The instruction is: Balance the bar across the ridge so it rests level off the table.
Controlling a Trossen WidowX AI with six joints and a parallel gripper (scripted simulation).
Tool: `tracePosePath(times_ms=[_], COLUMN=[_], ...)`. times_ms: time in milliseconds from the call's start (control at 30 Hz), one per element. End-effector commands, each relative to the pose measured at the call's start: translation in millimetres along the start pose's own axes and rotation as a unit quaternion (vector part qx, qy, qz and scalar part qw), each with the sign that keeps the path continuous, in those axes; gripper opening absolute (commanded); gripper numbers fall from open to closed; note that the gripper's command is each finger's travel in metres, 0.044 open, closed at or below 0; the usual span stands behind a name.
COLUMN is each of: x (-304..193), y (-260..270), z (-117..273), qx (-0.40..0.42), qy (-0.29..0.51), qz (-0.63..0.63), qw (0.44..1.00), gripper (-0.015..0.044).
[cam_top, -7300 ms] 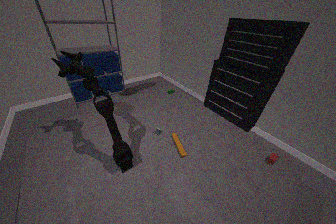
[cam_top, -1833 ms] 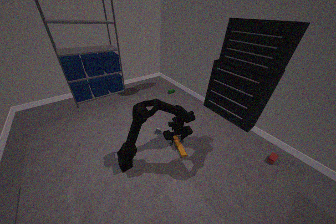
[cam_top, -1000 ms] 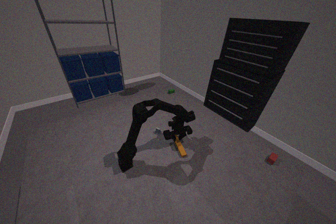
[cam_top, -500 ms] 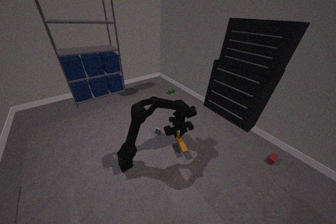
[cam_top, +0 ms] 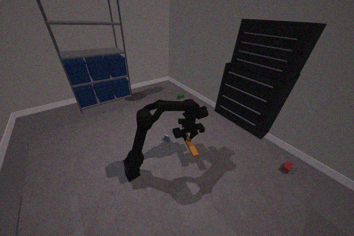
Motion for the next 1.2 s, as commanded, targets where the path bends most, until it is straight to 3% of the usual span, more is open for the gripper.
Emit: tracePosePath(times_ms=[0,1167], x=[-1,111], y=[1,69], z=[10,11], qx=[-0.002,0.002], qy=[0.002,-0.002], qz=[-0.003,-0.295], qw=[1.000,0.956], gripper=[0.0000,0.0000])
Point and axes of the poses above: the point midway between the two fingers, 35 mm back from their tips, its own z axis back along the fingers, its own y axis across the jaws, x = y × z, the point moved 2 cm from there along z, back along the fingers, and after that the axes turned 3 degrees about -z, right-handed, at the moved point
